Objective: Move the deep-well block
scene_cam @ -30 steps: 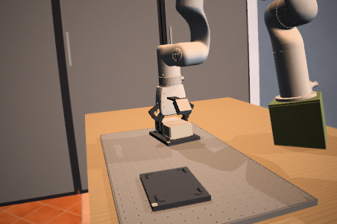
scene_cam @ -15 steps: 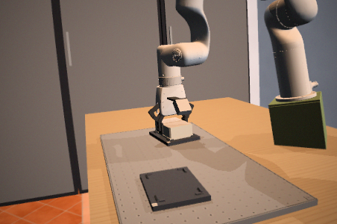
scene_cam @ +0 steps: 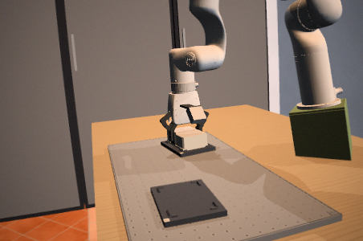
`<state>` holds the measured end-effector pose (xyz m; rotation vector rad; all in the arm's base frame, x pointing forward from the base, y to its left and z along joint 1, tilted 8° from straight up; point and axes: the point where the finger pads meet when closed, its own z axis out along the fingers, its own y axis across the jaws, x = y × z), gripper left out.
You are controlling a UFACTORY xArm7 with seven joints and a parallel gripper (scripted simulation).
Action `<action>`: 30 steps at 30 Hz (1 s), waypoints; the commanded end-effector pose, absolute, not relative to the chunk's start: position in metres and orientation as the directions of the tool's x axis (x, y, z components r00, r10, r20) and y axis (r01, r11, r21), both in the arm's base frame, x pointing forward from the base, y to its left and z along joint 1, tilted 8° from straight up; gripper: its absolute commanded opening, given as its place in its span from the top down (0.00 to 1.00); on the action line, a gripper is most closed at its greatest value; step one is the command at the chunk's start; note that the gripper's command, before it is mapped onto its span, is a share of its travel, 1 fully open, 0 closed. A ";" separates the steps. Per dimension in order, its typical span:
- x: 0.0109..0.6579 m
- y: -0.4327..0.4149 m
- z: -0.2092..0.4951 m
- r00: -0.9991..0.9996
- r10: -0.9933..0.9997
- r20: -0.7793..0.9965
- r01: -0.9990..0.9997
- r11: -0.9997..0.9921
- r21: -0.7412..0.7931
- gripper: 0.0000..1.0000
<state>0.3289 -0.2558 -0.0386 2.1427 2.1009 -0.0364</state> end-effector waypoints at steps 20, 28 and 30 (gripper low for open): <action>0.327 -0.253 -0.006 0.025 0.993 -0.117 0.996 -0.015 0.086 0.00; 0.326 -0.250 0.015 0.025 0.993 -0.116 0.996 -0.015 0.086 0.00; 0.325 -0.250 0.018 0.025 0.993 -0.116 0.996 -0.015 0.086 0.00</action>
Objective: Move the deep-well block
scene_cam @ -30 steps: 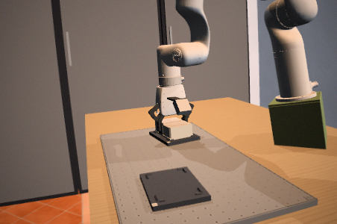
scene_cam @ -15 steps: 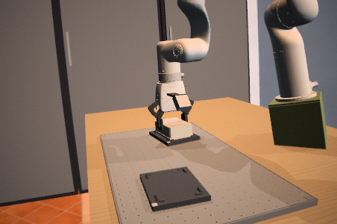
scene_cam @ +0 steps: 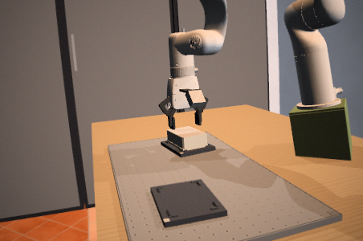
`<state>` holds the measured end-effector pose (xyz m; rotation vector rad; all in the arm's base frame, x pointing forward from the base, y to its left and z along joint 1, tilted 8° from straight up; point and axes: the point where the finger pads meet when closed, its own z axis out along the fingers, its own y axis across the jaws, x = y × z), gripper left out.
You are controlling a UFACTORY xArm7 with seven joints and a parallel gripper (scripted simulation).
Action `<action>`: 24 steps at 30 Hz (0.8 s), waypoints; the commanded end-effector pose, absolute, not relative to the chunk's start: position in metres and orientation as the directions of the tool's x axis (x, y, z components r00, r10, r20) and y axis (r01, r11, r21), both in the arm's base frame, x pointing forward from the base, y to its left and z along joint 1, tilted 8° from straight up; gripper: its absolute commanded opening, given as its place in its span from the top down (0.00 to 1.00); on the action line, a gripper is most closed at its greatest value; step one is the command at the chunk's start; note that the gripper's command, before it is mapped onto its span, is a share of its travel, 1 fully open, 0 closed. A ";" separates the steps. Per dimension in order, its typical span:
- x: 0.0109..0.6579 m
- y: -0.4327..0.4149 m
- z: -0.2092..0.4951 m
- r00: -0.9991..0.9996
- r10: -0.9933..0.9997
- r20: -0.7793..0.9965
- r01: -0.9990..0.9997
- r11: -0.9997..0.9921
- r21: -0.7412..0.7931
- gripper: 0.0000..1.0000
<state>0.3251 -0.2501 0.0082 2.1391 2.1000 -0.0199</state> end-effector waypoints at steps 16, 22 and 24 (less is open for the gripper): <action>0.322 -0.245 0.057 0.025 0.993 -0.116 0.996 -0.015 0.086 0.00; 0.322 -0.245 0.058 0.025 0.993 -0.116 0.996 -0.015 0.086 0.00; 0.322 -0.245 0.058 0.025 0.993 -0.116 0.996 -0.015 0.086 0.00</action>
